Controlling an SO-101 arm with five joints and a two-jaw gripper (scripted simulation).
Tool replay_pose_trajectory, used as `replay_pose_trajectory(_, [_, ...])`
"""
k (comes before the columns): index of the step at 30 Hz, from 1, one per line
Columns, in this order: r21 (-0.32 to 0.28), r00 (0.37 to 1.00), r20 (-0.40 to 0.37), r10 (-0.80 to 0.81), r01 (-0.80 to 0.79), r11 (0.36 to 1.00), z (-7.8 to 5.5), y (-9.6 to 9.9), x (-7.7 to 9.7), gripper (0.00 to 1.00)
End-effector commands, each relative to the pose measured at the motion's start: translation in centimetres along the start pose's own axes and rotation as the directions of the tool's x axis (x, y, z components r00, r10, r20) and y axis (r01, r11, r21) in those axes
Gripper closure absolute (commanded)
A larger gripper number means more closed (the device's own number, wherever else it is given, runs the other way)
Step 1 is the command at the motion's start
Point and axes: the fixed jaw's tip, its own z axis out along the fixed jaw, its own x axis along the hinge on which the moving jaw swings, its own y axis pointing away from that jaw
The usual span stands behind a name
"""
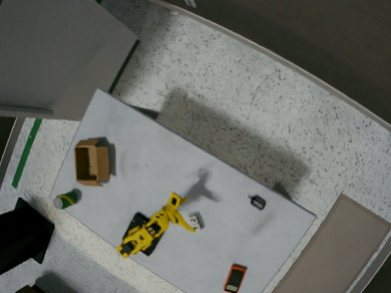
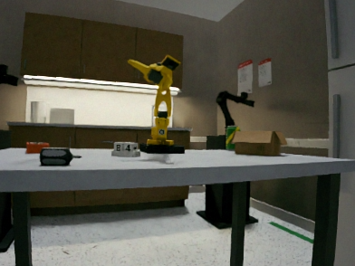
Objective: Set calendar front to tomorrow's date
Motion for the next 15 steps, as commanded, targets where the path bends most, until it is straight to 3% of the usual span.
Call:
replay_pose_trajectory(1, [-0.006, 0.997, -0.030, -0.071, 0.071, 0.997, -0.3, 0.0, 1.0, 0.07])
replay_pose_trajectory(15, [-0.054, 0.920, -0.101, -0.379, 0.375, 0.925, -1.0, -0.4, 3.6, 0.15])
